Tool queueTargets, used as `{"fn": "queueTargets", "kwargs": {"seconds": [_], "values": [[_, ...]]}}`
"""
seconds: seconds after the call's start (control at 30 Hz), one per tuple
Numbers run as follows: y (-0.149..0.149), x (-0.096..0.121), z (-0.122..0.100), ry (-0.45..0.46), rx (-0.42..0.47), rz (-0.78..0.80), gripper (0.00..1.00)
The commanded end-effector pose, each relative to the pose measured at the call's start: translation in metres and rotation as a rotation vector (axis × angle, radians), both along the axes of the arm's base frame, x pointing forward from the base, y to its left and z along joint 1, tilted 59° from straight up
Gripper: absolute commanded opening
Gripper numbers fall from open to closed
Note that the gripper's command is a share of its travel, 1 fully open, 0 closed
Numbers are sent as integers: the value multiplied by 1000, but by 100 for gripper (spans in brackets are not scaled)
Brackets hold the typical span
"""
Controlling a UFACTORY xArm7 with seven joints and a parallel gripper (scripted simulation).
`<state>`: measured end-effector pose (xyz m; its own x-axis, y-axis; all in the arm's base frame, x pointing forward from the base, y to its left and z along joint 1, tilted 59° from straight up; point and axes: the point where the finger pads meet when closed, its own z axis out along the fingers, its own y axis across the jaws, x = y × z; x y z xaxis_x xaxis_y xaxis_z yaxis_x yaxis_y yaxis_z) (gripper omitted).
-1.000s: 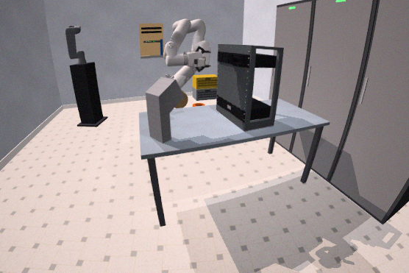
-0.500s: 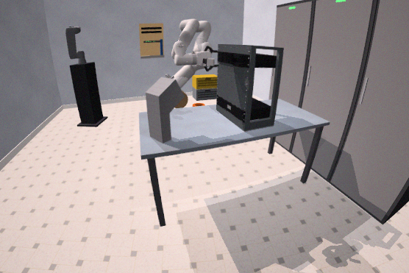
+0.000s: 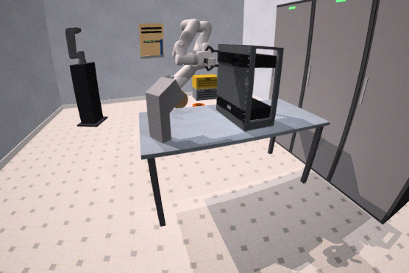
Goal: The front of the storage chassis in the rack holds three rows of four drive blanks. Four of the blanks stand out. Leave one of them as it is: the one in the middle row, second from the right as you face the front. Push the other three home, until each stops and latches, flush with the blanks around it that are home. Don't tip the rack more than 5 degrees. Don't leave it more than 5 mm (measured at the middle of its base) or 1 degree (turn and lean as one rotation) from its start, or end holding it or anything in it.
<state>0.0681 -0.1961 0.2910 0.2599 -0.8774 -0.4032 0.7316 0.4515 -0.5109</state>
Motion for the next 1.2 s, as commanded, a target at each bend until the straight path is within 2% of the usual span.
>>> {"fn": "queueTargets", "kwargs": {"seconds": [0.0, 1.13, 1.17], "values": [[0, 0, 0, 2, -1, -1, 100], [0, 0, 0, 2, -1, -1, 100], [0, 0, 0, 2, -1, -1, 0]]}}
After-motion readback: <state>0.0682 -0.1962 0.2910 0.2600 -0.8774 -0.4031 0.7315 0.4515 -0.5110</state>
